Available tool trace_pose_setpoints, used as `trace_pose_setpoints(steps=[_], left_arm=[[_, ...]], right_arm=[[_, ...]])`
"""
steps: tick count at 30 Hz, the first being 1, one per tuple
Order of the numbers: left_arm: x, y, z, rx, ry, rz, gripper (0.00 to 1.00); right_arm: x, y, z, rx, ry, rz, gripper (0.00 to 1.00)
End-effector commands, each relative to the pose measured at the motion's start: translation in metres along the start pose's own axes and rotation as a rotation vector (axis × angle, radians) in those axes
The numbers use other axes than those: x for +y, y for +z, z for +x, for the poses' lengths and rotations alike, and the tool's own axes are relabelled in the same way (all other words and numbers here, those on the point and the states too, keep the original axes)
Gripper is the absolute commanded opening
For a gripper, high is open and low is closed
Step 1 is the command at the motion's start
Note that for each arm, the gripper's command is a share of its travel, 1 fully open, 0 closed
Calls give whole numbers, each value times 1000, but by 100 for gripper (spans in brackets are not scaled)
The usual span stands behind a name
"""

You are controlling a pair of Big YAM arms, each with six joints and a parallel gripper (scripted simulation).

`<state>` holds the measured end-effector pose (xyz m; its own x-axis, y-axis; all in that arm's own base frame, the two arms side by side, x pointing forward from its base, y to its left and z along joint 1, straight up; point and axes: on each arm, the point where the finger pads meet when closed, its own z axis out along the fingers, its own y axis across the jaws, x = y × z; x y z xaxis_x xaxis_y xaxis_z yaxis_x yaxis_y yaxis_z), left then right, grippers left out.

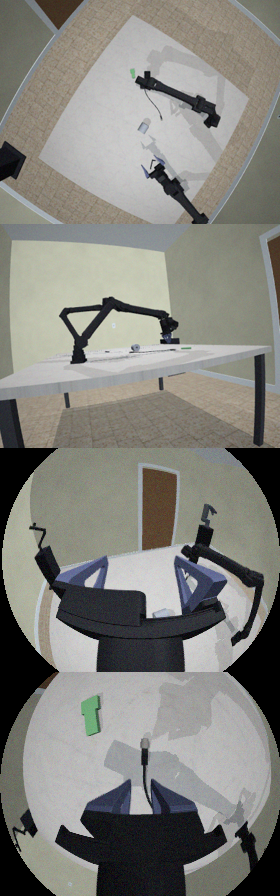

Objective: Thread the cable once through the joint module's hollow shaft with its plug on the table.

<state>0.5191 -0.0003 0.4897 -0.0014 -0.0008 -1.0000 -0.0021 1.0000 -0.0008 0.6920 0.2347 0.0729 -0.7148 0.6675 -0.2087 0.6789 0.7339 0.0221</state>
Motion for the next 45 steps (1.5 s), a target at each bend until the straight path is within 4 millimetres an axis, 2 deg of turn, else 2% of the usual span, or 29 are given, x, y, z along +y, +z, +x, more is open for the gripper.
trace_pose_setpoints(steps=[1,2,3,4,6,8,10,11,13,14,17,18,19,25,27,28,30,31,35,36,38,39,40,45], left_arm=[[3,0,-42,-69,6,-6,96],[3,0,-42,-69,6,-6,96],[3,0,-42,-69,6,-6,96],[3,0,-42,-69,6,-6,96],[3,0,-42,-69,6,-6,96],[3,0,-42,-69,6,-6,96],[3,0,-42,-69,6,-6,96],[3,0,-42,-69,6,-6,96],[3,0,-42,-69,6,-6,96],[3,0,-42,-69,6,-6,96],[3,0,-42,-69,6,-6,96],[3,0,-42,-69,6,-6,96],[3,0,-42,-69,6,-6,96],[3,0,-42,-69,6,-6,96],[3,0,-42,-69,6,-6,96],[3,0,-42,-69,6,-6,96],[3,0,-42,-69,6,-6,96],[3,0,-42,-69,6,-6,96],[3,0,-42,-69,6,-6,96],[3,0,-42,-69,6,-6,96],[3,0,-42,-69,6,-6,96],[3,0,-42,-69,6,-6,96],[3,0,-42,-69,6,-6,96],[3,0,-42,-69,6,-6,96]], right_arm=[[8,-3,-13,-7,47,-2,27],[3,-1,-23,-9,56,2,27],[3,-1,-23,-9,54,2,27],[4,-8,-27,-16,55,-9,27],[5,12,-13,2,4,14,27],[11,13,5,7,-21,19,27],[12,12,5,5,-22,16,27],[-2,28,3,16,-8,43,27],[-3,29,0,16,-2,44,27],[-8,35,-4,14,12,46,27],[-6,32,-1,15,6,46,27],[2,23,-2,7,6,29,27],[-5,31,-6,8,19,36,27],[-10,32,-5,15,30,47,27],[-5,25,-9,6,33,30,27],[-3,14,-13,-4,40,11,27],[-4,13,-8,1,31,20,27],[-3,-3,-12,-10,38,-2,27],[1,1,-10,-9,24,-1,27],[-3,-8,-15,-15,42,-12,27],[-3,-3,-14,-9,37,0,27],[-3,-10,-16,-15,43,-9,27],[-4,2,-13,-7,39,6,27],[-5,8,-11,-3,36,14,27]])
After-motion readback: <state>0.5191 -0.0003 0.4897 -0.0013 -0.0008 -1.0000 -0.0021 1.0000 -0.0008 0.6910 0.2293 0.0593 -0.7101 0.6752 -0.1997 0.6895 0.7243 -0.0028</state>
